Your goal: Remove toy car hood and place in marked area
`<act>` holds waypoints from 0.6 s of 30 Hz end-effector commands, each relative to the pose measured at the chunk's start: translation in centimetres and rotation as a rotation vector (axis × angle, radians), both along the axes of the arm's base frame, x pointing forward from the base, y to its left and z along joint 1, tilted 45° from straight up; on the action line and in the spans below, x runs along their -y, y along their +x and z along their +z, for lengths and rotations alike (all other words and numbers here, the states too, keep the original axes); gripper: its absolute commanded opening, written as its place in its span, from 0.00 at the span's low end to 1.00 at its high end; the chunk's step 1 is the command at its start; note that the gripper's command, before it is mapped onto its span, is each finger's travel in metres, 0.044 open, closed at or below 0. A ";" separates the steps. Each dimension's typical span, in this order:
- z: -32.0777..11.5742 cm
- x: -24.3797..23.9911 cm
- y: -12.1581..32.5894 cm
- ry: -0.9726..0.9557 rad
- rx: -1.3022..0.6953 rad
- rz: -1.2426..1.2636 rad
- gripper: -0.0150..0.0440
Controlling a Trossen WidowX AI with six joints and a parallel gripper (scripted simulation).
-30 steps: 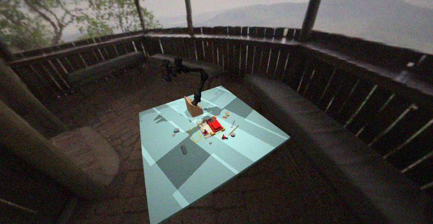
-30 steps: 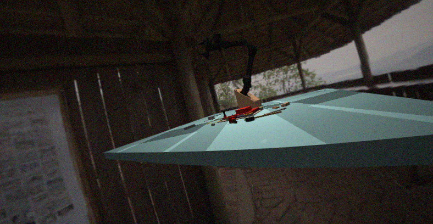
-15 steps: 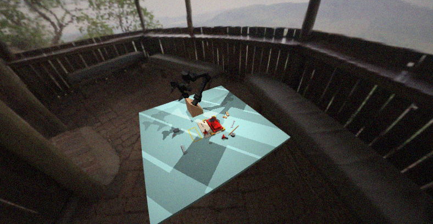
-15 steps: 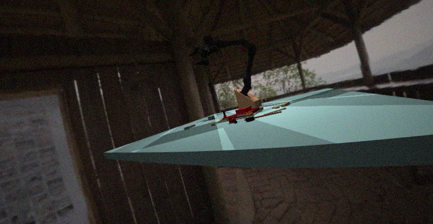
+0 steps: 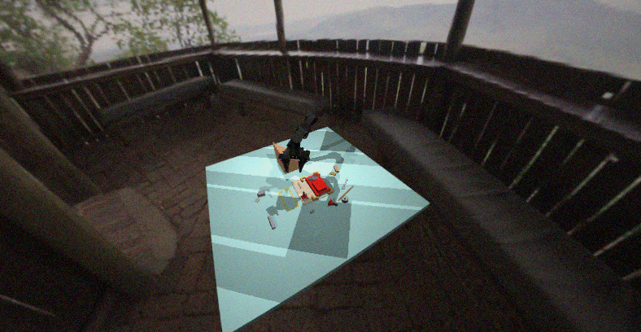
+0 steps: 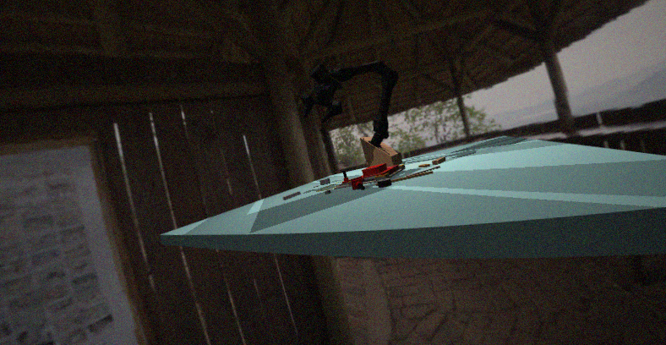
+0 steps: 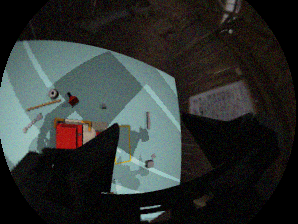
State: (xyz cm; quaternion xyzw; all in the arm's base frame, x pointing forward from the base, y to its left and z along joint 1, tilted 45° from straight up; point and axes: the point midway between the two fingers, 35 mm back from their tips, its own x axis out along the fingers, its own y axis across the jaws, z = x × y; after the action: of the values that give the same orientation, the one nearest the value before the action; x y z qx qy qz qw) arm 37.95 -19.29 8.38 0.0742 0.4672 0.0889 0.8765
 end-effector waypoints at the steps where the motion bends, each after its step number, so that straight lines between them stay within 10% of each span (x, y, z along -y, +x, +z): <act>1: -0.9 -5.6 0.7 0.142 -0.078 0.043 1.00; 18: -1.4 -25.7 -2.9 0.541 -0.544 0.153 1.00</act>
State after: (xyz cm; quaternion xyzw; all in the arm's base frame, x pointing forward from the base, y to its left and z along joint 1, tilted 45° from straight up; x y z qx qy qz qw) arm 35.47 6.16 7.10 0.2760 0.6388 0.2560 0.6709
